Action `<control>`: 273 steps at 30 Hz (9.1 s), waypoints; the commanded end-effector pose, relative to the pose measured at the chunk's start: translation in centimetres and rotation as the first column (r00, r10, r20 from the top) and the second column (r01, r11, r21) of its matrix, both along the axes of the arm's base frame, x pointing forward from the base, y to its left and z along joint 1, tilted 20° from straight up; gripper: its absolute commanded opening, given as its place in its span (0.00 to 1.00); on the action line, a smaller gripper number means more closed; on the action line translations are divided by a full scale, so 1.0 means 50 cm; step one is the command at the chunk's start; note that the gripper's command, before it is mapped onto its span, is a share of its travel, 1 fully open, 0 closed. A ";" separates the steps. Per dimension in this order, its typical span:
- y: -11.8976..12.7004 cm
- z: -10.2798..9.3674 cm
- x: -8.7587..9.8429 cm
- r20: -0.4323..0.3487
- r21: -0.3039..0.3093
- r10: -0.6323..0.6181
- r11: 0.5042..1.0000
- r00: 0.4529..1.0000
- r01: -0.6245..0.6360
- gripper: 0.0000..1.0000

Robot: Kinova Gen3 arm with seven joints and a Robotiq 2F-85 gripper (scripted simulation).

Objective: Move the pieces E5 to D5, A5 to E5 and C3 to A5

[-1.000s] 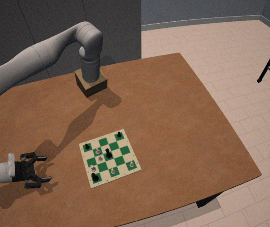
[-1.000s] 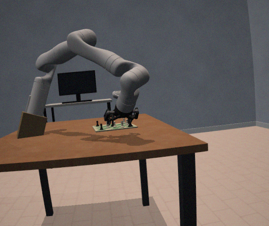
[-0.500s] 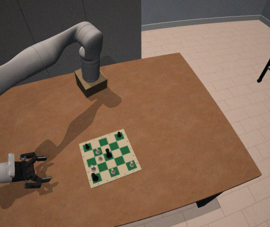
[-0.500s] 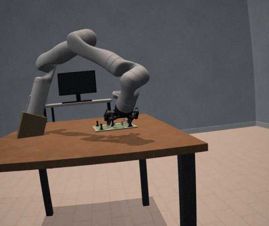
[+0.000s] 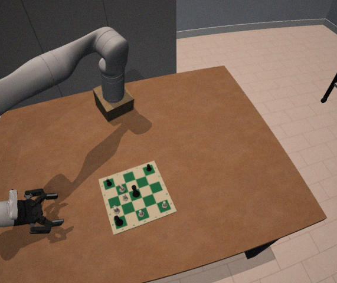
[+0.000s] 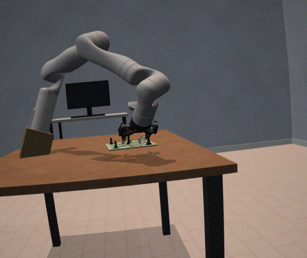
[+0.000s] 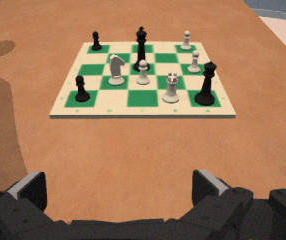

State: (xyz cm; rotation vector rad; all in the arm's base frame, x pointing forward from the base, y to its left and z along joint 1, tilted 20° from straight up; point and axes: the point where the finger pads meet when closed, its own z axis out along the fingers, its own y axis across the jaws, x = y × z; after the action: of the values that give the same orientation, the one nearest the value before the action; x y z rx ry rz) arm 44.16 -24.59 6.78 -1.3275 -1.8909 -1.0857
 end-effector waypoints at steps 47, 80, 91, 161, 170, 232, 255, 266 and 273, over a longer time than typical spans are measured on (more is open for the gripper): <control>0.071 0.196 -0.026 0.202 -0.241 0.082 0.970 0.976 -0.032 1.00; 0.286 0.187 -0.180 0.346 -0.837 0.654 0.539 0.673 -0.093 1.00; 0.306 0.176 -0.220 0.309 -0.887 0.730 0.453 0.610 -0.093 1.00; 0.329 0.099 -0.202 0.231 -0.681 -0.459 0.554 0.858 0.479 1.00; 0.325 0.090 -0.199 0.187 -0.669 -0.606 0.498 0.773 0.552 1.00; 0.324 0.076 -0.195 0.170 -0.666 -0.659 0.472 0.733 0.578 0.34; 0.331 0.026 -0.178 0.170 -0.666 -0.659 0.472 0.733 0.578 0.34; 0.335 -0.001 -0.169 0.170 -0.666 -0.659 0.472 0.733 0.578 0.34; 0.335 -0.008 -0.166 0.170 -0.666 -0.659 0.472 0.733 0.578 0.34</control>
State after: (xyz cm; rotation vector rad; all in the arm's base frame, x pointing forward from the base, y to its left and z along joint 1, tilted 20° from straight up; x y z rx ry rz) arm 35.85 -7.97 6.53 -2.6212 -1.8048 -0.5402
